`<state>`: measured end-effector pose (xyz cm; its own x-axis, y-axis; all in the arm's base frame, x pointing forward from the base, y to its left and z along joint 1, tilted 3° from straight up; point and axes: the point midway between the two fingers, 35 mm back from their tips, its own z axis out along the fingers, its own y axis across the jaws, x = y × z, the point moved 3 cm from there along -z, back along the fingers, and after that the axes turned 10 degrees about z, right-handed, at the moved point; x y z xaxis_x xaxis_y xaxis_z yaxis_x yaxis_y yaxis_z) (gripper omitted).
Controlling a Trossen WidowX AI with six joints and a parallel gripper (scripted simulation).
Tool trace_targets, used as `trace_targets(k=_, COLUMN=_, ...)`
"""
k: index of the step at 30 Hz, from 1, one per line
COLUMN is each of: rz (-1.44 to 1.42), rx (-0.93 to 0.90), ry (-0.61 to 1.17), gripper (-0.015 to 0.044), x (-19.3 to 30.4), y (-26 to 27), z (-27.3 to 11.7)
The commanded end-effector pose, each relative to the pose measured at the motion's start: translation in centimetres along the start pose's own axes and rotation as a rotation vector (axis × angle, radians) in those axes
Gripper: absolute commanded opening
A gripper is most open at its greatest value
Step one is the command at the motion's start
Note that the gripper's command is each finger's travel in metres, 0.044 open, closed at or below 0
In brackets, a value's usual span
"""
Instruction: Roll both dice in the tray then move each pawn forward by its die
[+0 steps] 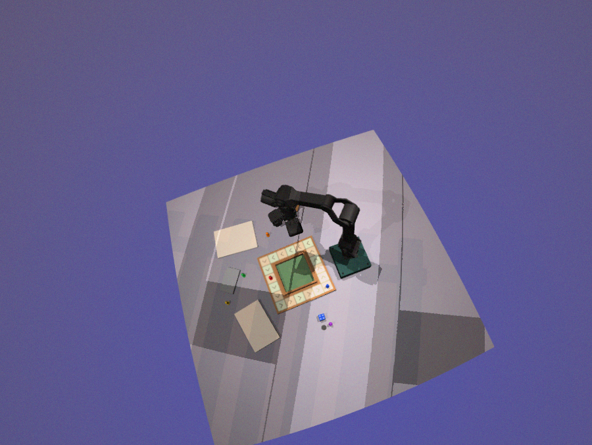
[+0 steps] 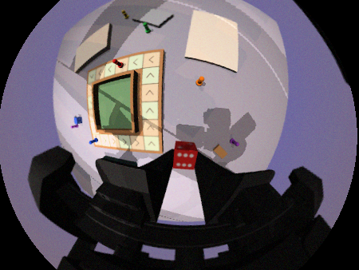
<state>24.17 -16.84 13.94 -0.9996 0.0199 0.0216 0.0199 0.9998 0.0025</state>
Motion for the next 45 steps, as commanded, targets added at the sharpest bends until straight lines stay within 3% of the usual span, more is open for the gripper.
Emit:
trace_targets(k=1, rz=-0.006, rx=-0.006, ry=0.001, gripper=0.0, x=-1.0, y=2.3, z=0.5)
trace_targets(k=39, rz=-0.01, rx=-0.028, ry=-0.001, gripper=0.0, x=-2.9, y=20.2, z=3.0)
trace_targets(k=45, rz=-0.007, rx=-0.031, ry=-0.006, gripper=0.0, x=-2.8, y=20.9, z=3.1)
